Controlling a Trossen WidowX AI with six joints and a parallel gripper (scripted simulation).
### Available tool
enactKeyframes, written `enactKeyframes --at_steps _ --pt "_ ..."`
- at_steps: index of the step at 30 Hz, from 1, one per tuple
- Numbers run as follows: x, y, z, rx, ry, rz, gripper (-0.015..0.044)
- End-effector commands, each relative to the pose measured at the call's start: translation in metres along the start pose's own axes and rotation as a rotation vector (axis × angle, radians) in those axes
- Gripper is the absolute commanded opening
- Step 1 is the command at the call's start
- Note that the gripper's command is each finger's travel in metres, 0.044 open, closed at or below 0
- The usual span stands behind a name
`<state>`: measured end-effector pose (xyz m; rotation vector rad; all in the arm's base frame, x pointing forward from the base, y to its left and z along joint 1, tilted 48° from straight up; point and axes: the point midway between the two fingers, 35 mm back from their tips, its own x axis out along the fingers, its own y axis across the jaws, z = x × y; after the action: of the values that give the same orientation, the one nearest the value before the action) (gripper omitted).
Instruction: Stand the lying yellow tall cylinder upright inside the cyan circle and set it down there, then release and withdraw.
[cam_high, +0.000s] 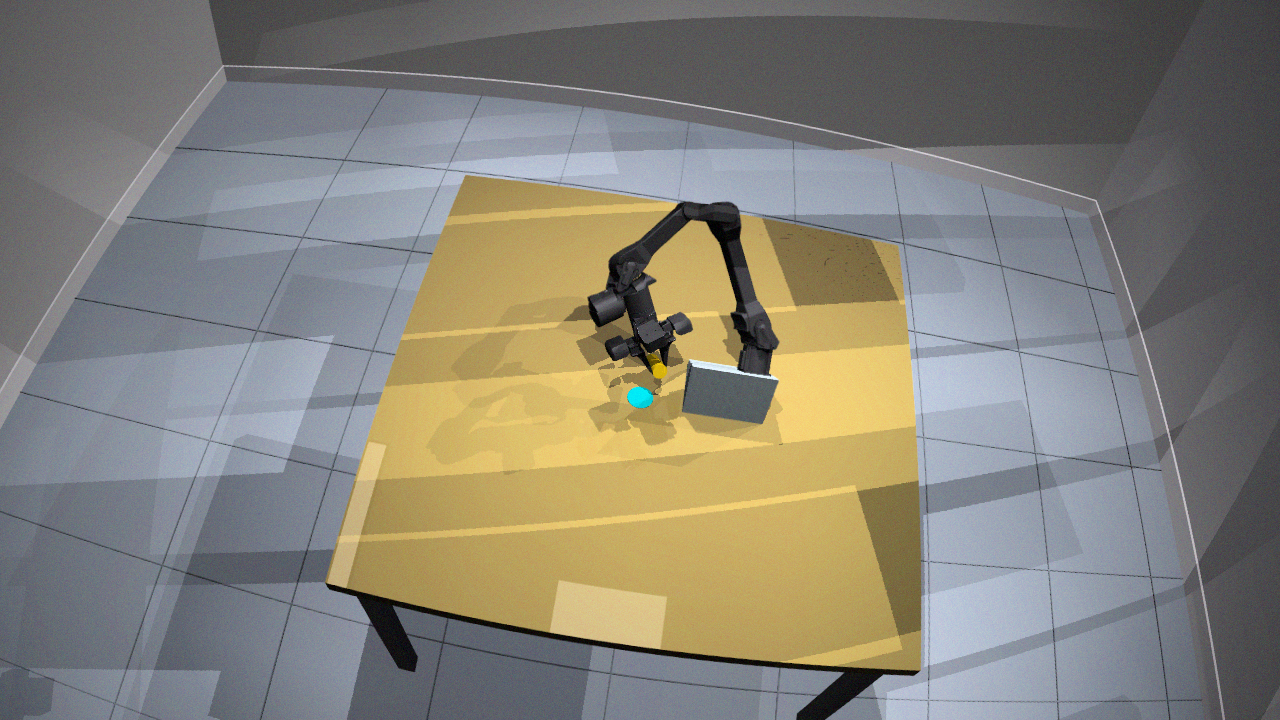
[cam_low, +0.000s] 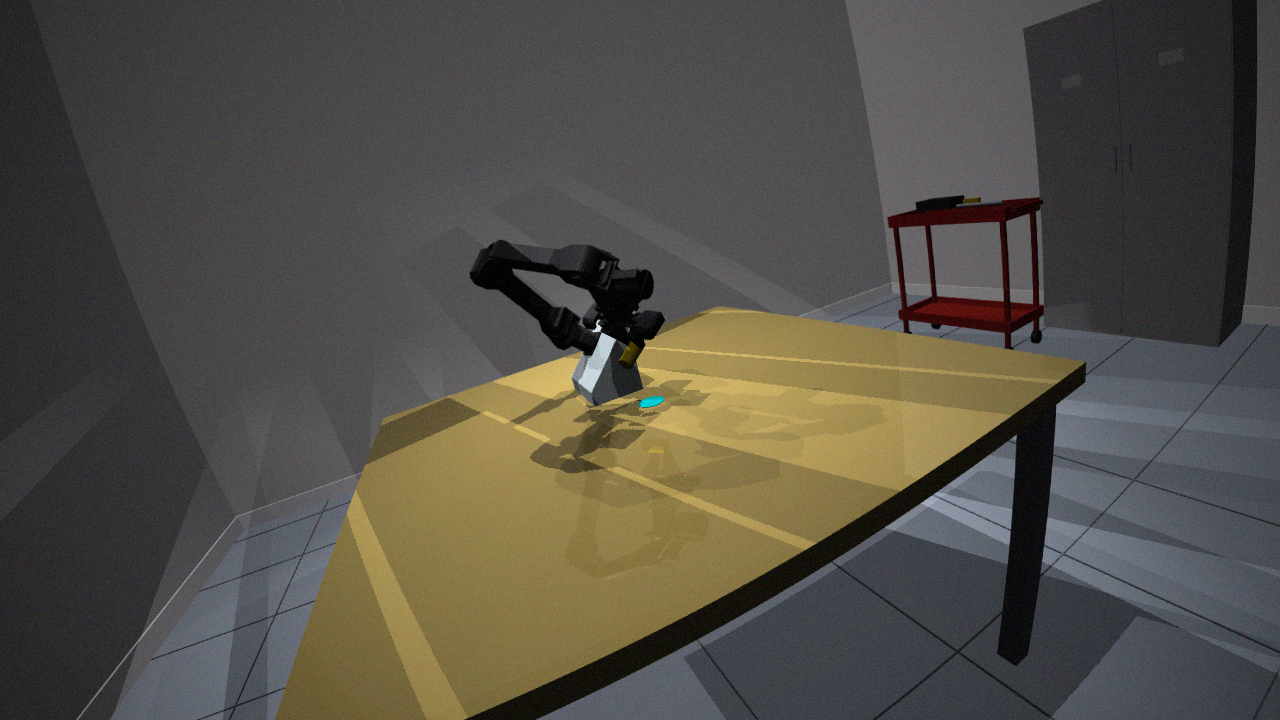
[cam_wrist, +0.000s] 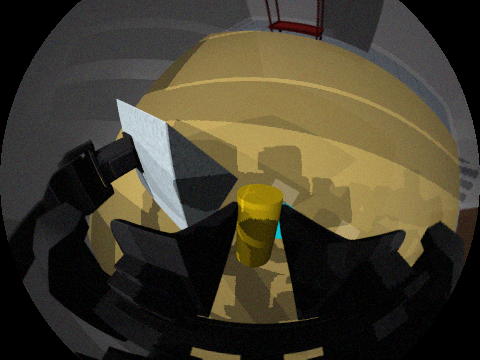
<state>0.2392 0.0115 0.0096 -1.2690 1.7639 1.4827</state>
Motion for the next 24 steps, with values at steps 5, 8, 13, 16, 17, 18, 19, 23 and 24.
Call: enactKeyframes --at_steps 5,8,13,16,17,18,19,23,24 --pt "-0.0002 0.0007 0.0003 -0.014 -0.072 0.01 0.0105" --pt "-0.0001 0.0009 0.0001 -0.017 -0.096 0.012 0.0105" --pt "-0.0001 0.0011 -0.0002 -0.022 -0.135 0.015 0.0105" --pt "-0.0001 0.0012 -0.0004 -0.025 -0.158 0.017 0.0105" --pt "-0.0002 0.0013 -0.0005 -0.026 -0.166 0.017 0.0105" --pt "-0.0002 0.0013 -0.0005 -0.027 -0.174 0.017 0.0105" --pt "-0.0003 0.0013 -0.0006 -0.028 -0.182 0.017 0.0105" --pt "-0.0005 0.0014 -0.0009 -0.032 -0.213 0.018 0.0105" --pt "-0.0006 0.0014 -0.001 -0.033 -0.221 0.017 0.0105"
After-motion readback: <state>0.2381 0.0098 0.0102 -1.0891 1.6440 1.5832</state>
